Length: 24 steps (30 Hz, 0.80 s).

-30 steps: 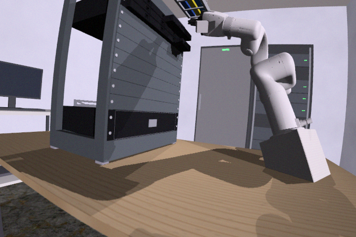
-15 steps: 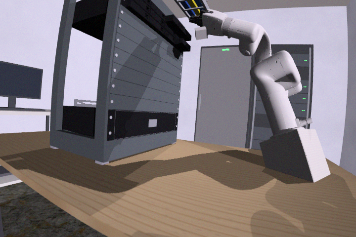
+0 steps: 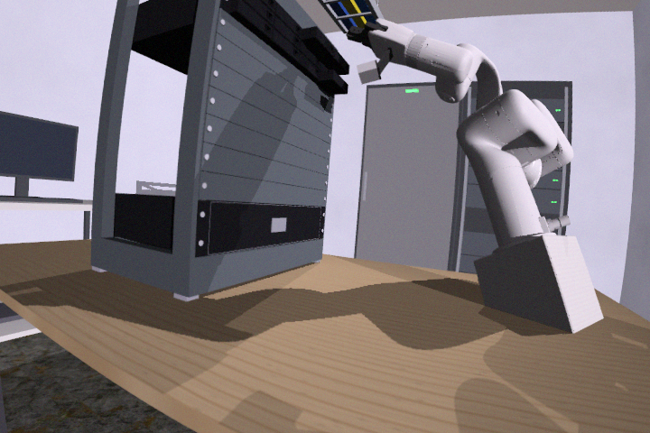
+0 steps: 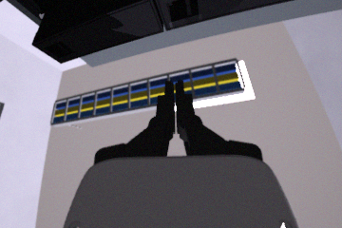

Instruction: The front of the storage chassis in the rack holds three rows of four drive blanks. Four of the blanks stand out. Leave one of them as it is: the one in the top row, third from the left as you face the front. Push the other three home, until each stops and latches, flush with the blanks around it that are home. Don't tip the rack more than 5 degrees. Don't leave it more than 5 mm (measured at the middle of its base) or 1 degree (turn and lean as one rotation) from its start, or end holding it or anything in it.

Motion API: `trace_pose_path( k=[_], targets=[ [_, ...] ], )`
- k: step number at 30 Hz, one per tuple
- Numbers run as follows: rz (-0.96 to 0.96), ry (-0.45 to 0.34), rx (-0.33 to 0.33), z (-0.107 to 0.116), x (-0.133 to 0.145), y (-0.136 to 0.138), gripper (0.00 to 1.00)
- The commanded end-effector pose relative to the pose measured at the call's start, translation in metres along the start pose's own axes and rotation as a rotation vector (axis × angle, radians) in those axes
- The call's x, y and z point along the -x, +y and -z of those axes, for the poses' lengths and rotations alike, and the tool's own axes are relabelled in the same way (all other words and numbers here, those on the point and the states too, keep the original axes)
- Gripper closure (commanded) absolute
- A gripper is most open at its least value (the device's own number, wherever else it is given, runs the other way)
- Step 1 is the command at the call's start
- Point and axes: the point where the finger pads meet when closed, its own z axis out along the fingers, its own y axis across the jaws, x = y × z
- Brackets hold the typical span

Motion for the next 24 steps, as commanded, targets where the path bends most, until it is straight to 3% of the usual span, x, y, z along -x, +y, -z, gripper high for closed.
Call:
trace_pose_path(
  k=[1, 24],
  targets=[
    [0.156, -0.013, 0.057, 0.000, 0.002, -0.003, 1.00],
    [0.690, 0.005, 0.117, 0.009, -0.009, -0.012, 1.00]
  ],
)
